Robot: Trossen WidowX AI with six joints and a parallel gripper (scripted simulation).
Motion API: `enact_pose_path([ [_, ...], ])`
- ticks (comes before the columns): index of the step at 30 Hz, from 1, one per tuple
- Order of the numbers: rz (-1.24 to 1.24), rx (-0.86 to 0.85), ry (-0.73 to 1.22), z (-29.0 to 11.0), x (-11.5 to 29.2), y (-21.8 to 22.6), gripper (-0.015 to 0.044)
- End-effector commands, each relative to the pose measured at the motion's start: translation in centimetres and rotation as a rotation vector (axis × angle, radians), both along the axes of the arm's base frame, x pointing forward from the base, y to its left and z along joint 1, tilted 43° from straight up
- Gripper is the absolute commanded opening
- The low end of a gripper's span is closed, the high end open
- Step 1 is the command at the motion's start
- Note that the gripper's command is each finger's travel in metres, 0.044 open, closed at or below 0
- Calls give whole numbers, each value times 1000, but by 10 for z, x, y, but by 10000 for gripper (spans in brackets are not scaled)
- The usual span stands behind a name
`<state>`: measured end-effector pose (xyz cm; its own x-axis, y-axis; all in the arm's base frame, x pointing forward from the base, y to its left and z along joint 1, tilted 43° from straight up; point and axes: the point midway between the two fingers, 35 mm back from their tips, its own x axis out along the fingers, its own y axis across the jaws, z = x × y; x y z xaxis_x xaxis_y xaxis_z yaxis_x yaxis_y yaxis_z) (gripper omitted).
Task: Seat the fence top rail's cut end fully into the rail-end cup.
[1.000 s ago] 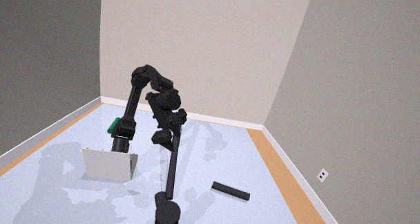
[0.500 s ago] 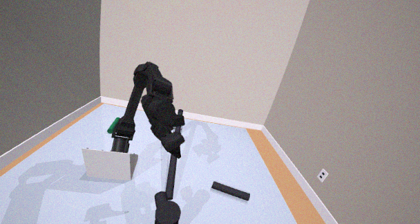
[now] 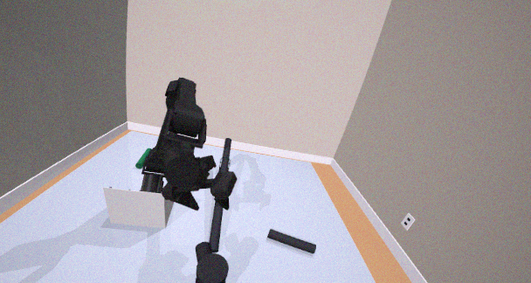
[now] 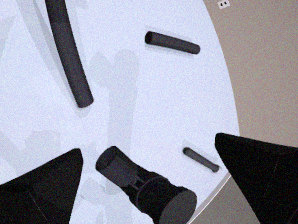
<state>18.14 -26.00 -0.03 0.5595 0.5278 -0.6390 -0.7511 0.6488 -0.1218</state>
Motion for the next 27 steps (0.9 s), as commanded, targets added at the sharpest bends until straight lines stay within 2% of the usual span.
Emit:
enact_pose_path([
  [1, 364, -240, -347, -54, -28, -14, 440],
  [14, 364, -240, -347, -54, -28, -14, 440],
  [21, 380, -226, -343, -89, -24, 16, 440],
  [27, 381, -226, -343, -92, -23, 19, 440],
])
